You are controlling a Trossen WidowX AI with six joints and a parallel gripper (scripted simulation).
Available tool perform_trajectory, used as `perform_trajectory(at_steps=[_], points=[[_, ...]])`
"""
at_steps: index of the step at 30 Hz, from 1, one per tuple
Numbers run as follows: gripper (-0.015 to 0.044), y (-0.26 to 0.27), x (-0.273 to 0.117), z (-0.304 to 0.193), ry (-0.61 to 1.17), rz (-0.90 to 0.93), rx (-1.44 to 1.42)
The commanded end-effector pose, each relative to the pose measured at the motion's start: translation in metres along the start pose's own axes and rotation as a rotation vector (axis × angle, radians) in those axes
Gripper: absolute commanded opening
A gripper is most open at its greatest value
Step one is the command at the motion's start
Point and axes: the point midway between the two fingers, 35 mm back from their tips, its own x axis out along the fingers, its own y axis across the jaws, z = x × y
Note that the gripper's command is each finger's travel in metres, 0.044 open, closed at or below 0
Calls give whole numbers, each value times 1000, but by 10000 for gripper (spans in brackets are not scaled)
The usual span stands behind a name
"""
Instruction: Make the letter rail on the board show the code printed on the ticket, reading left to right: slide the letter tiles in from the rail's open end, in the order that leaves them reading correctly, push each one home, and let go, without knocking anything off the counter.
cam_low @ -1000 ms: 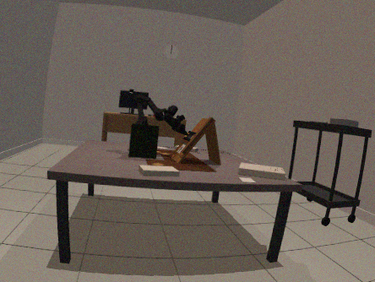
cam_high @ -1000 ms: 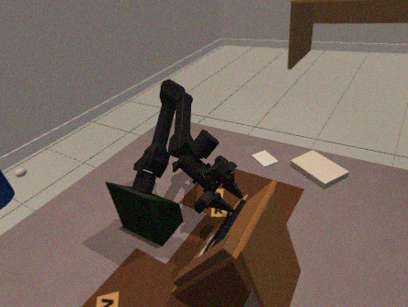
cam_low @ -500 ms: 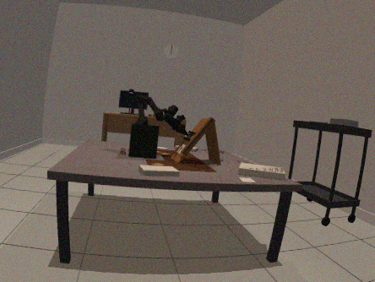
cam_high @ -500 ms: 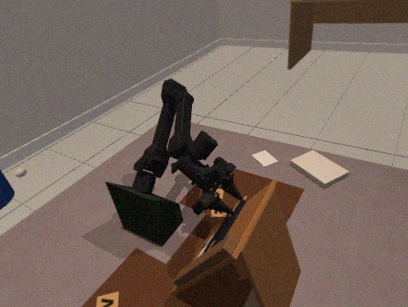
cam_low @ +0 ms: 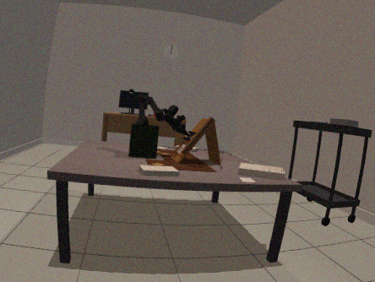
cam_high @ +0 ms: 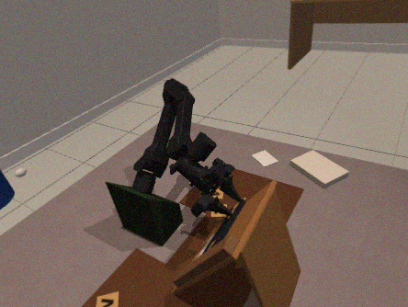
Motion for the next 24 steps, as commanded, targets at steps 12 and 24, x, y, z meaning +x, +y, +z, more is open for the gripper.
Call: perform_trajectory(at_steps=[12,24], points=[[0,-5,0,1,-1,3,-5],[0,-10,0,0,-1,3,-5]])
